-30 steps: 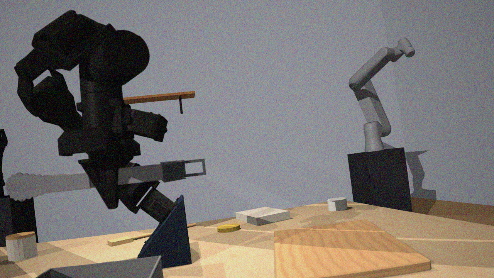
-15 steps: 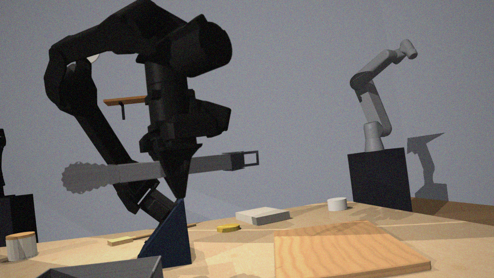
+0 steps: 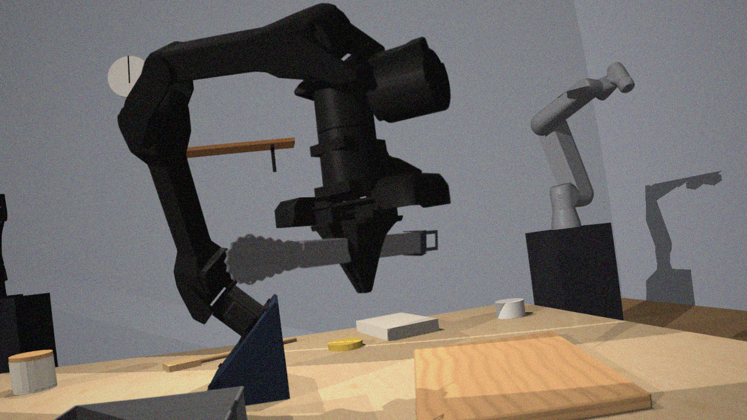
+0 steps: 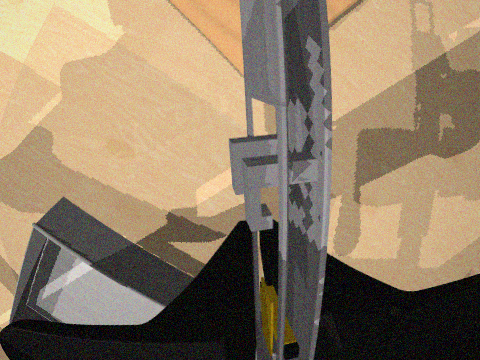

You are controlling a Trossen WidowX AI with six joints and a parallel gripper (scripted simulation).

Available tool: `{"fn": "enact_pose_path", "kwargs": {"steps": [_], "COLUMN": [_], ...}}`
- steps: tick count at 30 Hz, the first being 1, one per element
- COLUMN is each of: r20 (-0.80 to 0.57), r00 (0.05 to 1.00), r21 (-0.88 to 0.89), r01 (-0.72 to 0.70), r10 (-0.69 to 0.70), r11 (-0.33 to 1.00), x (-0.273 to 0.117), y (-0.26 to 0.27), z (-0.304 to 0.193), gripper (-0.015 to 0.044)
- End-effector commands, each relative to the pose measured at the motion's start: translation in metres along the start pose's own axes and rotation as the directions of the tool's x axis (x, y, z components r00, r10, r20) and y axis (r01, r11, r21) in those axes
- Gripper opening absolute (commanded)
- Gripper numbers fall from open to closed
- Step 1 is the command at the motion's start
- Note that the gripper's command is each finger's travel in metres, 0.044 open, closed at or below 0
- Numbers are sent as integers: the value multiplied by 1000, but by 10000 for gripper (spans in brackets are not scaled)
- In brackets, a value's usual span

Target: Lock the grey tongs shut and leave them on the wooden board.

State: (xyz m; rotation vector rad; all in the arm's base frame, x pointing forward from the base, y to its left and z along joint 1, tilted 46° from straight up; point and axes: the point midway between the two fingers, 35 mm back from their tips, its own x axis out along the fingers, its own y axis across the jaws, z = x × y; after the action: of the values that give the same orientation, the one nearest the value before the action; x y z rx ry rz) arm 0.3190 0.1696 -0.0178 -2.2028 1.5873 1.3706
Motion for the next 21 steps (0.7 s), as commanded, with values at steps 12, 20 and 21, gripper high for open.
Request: {"fn": "enact_pose_path", "kwargs": {"steps": [12,20,21], "r20": [24,33,33], "r00": [999,999,999], "r21": [-326,-544,-570], "r01": [28,38,38], "r10": [-21,-24,-23], "r11": [945,838,821], "x": [-13,-16,-16], "y": [-16,-13,-12], "z": [88,159,167], "gripper": [-150,-150,-150]}}
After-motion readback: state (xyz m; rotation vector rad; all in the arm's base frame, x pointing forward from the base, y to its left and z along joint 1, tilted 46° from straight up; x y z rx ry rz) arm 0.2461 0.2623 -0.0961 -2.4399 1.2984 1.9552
